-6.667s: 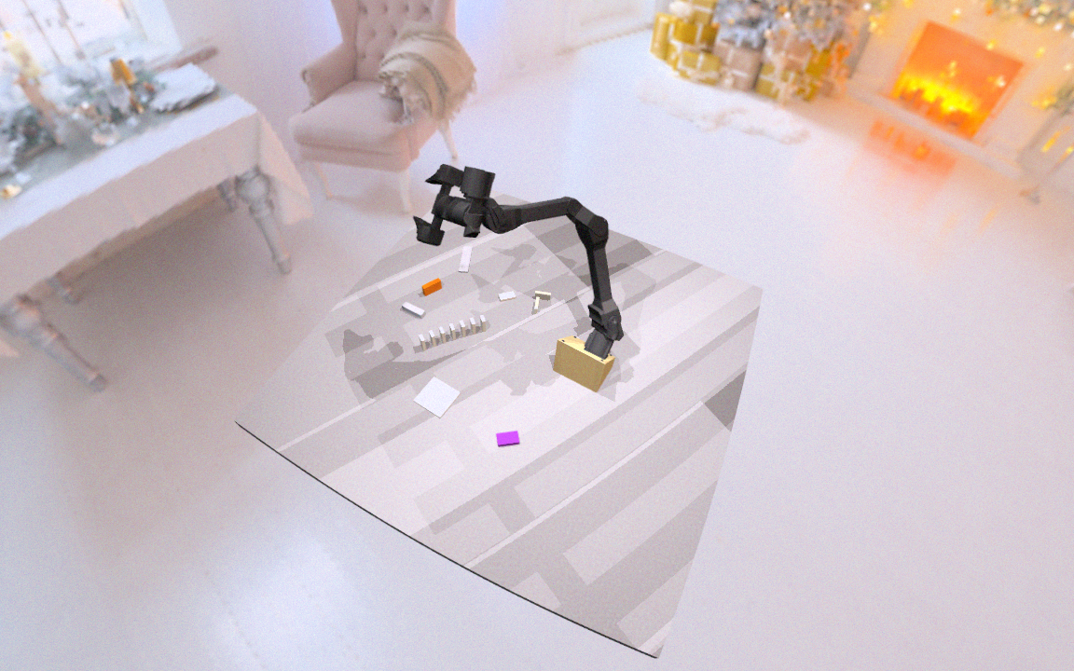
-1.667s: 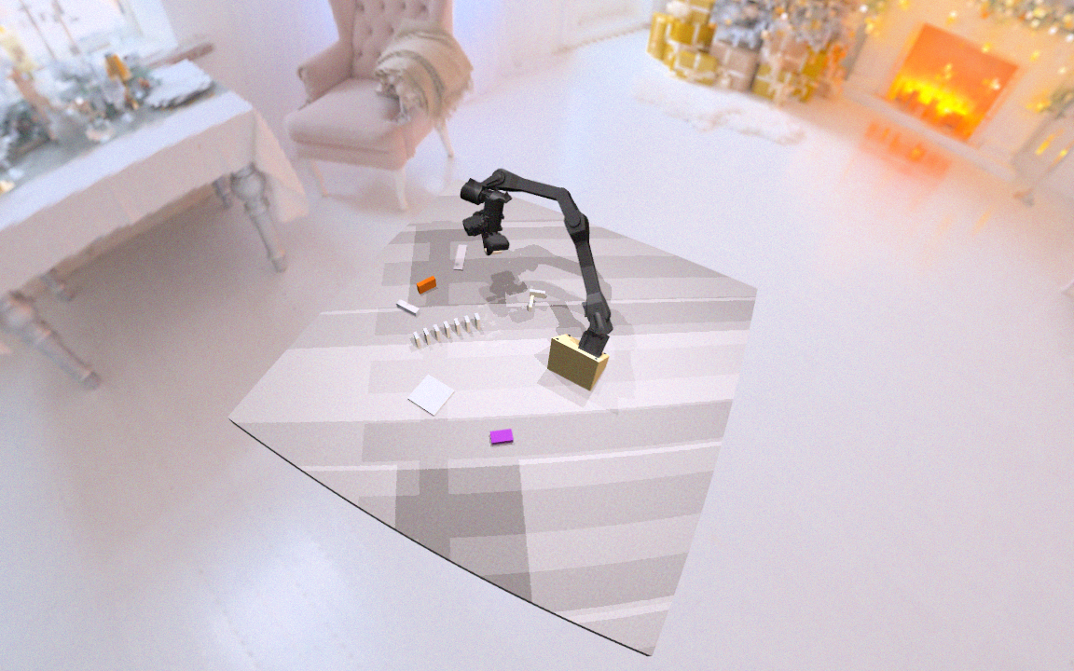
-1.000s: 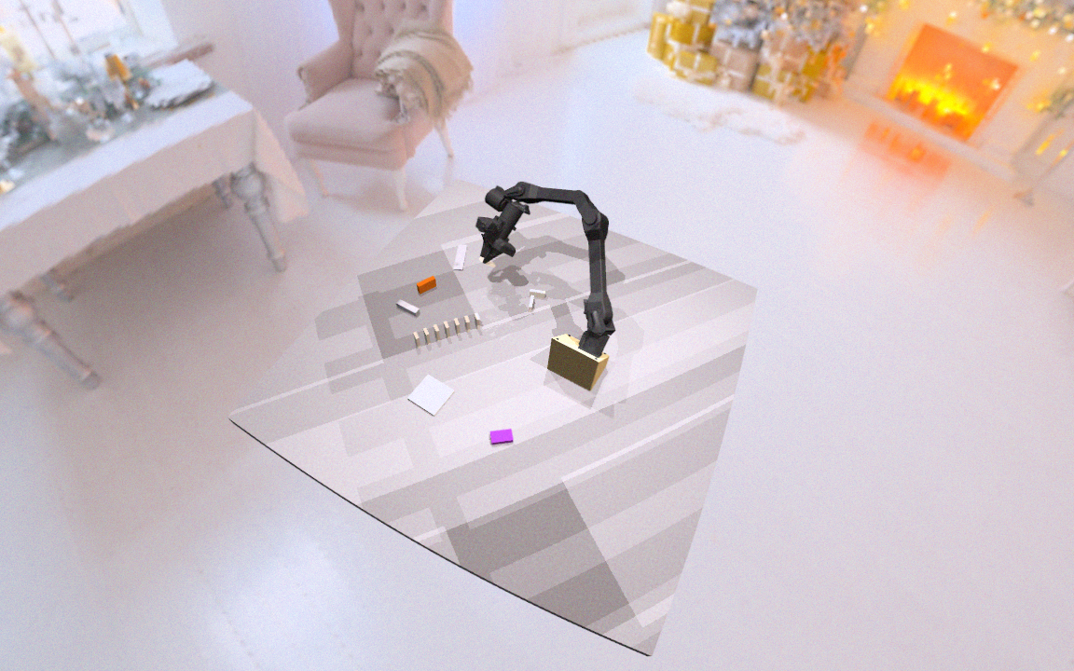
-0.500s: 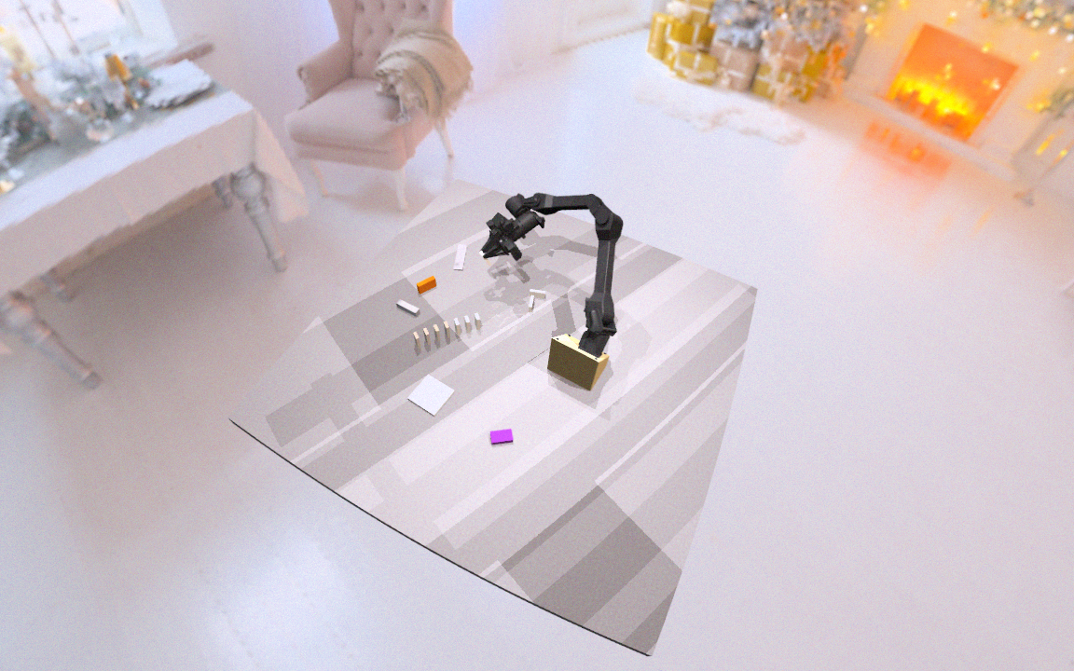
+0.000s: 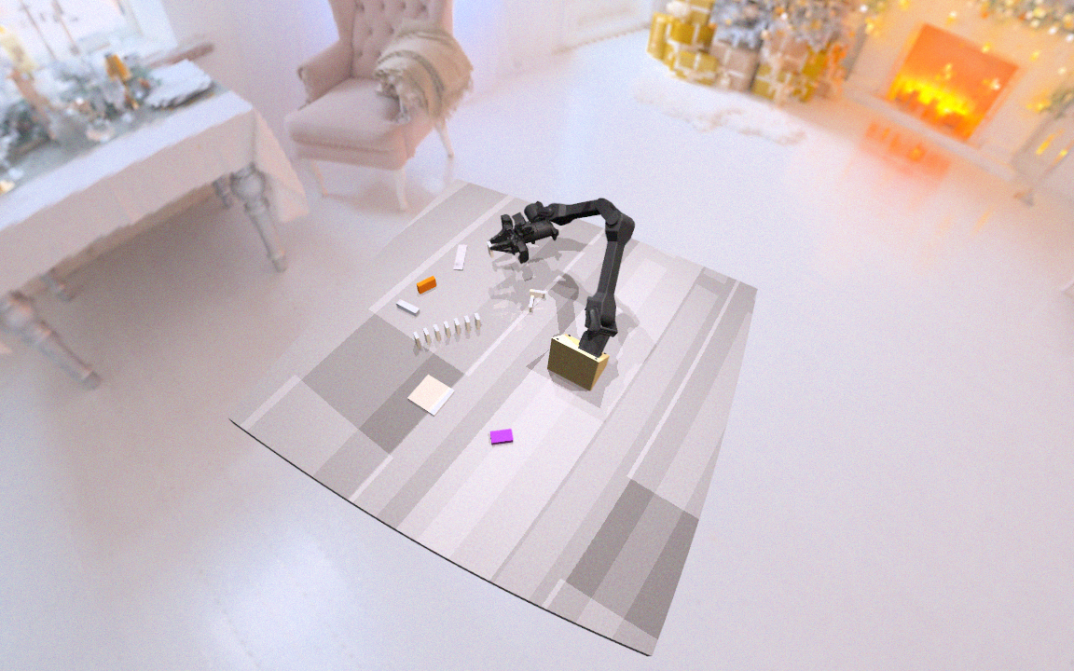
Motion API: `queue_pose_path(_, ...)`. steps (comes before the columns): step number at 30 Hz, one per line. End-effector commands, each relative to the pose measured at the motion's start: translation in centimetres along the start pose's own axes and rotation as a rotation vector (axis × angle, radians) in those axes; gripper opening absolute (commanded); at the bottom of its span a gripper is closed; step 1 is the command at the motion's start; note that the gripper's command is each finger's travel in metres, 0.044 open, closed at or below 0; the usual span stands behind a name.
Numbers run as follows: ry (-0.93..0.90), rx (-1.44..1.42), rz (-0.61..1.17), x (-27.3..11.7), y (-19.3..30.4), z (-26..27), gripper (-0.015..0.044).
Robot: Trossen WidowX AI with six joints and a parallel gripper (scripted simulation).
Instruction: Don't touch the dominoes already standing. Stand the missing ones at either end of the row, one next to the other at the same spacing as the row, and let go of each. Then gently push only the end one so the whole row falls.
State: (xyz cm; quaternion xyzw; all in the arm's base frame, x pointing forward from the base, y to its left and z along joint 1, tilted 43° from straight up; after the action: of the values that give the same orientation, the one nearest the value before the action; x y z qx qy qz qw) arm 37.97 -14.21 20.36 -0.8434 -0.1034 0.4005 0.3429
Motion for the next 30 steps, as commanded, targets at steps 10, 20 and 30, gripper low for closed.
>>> queue_pose_path(10, 0.005, -0.014, -0.024, -0.1, 0.1, 0.3, 0.0107)
queue_pose_path(20, 0.004, -0.014, -0.022, 0.2, 1.5, 0.1, 0.0107)
queue_pose_path(30, 0.002, -0.013, -0.017, 1.3, 7.3, 0.0, 0.0107)
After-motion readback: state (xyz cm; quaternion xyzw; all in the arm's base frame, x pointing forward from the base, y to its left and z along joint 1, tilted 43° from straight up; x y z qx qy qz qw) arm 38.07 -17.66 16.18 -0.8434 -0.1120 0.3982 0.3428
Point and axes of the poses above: the point midway between the two fingers, 35 mm back from their tips, its own x axis out along the fingers, its own z axis across the jaws, y = z × x, the point moved 5 cm from there along -x, back along the fingers, and after that the axes turned 1 degree about -x, right-handed, at the moved point
